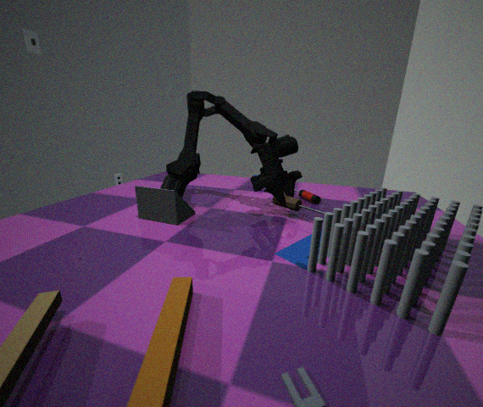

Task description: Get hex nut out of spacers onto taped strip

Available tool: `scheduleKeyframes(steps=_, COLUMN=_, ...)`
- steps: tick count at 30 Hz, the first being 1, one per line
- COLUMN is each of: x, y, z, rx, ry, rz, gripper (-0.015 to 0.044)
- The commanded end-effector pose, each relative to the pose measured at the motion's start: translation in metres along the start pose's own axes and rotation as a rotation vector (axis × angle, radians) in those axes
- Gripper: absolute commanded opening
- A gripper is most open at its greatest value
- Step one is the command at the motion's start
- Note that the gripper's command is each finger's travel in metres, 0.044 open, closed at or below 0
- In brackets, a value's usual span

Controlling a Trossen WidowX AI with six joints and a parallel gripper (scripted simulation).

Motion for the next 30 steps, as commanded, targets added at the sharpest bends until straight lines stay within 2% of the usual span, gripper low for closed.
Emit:
scheduleKeyframes(steps=1, x=-0.001, y=-0.004, z=-0.001, rx=0.002, ry=-0.003, rz=0.005, gripper=0.0)
scheduleKeyframes(steps=30, x=-0.013, y=-0.019, z=-0.005, rx=0.004, ry=-0.003, rz=0.006, gripper=0.0)
Point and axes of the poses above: the point midway between the two fingers, 35 mm back from their tips, its own x axis back along the fingers, its own z axis across the jaws, y = z × x, the point moved 5 cm from there along x, back along the fingers, and after that the axes turned 11 degrees about -x, right-handed, at the moved point
